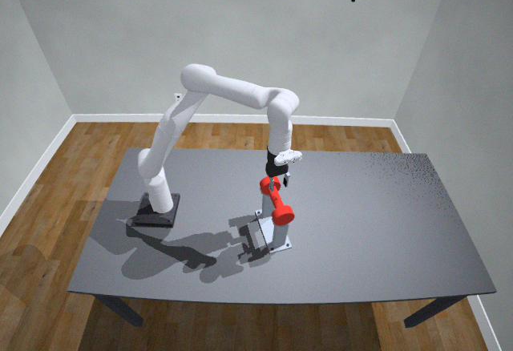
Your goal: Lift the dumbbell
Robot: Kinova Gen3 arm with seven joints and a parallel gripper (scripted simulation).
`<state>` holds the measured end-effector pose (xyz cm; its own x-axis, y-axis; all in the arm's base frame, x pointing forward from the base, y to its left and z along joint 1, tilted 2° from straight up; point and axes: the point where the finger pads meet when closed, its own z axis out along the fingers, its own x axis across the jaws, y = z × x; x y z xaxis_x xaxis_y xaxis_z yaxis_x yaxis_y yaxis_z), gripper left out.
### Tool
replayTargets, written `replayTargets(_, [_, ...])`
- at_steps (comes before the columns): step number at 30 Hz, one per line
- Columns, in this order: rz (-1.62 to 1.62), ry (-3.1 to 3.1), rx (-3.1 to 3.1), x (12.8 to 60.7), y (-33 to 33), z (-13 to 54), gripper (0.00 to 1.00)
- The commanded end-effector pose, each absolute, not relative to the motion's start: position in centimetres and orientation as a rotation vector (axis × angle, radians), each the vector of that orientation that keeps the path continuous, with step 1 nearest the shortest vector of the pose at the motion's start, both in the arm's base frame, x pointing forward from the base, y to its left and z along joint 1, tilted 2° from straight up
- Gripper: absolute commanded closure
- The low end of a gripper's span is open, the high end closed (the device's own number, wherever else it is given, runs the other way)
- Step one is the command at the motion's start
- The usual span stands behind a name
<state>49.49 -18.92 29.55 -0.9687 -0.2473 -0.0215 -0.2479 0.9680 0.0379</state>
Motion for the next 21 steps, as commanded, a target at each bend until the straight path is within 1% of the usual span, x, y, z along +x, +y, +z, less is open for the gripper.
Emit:
replayTargets(1, [0.059, 3.107, -0.343, 49.49, -18.75, 29.63, 0.0])
replayTargets(21, [0.057, 3.12, -0.219, 49.26, -18.75, 29.75, 0.0])
